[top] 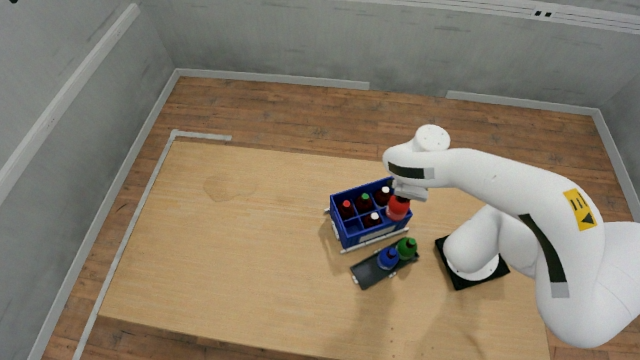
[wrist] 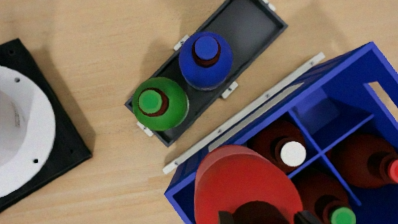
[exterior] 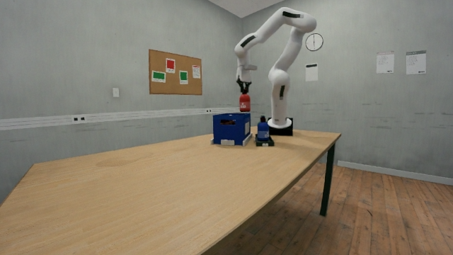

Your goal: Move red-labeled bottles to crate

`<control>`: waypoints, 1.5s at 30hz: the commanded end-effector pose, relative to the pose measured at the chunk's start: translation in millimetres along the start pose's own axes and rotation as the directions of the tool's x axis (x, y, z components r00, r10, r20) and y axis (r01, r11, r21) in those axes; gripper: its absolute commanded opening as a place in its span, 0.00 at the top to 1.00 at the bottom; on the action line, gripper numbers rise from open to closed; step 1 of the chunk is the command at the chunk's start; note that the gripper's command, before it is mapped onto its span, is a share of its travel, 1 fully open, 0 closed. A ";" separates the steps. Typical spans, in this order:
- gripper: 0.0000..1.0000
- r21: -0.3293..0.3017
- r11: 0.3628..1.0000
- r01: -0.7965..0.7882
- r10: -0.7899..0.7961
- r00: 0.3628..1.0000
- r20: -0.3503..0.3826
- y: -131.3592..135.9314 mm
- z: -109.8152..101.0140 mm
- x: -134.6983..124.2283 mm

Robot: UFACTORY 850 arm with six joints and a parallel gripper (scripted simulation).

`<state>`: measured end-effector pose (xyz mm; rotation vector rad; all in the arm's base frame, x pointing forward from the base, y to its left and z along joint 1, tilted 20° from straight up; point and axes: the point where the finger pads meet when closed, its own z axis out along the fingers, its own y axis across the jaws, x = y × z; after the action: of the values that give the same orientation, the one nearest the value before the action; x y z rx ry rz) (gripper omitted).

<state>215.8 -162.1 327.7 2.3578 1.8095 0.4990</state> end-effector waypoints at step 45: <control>1.00 -0.002 1.000 0.001 -0.001 1.000 0.001 -3.7 -0.9 -26.4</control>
<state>205.8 -185.7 321.6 2.3571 1.8098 0.5005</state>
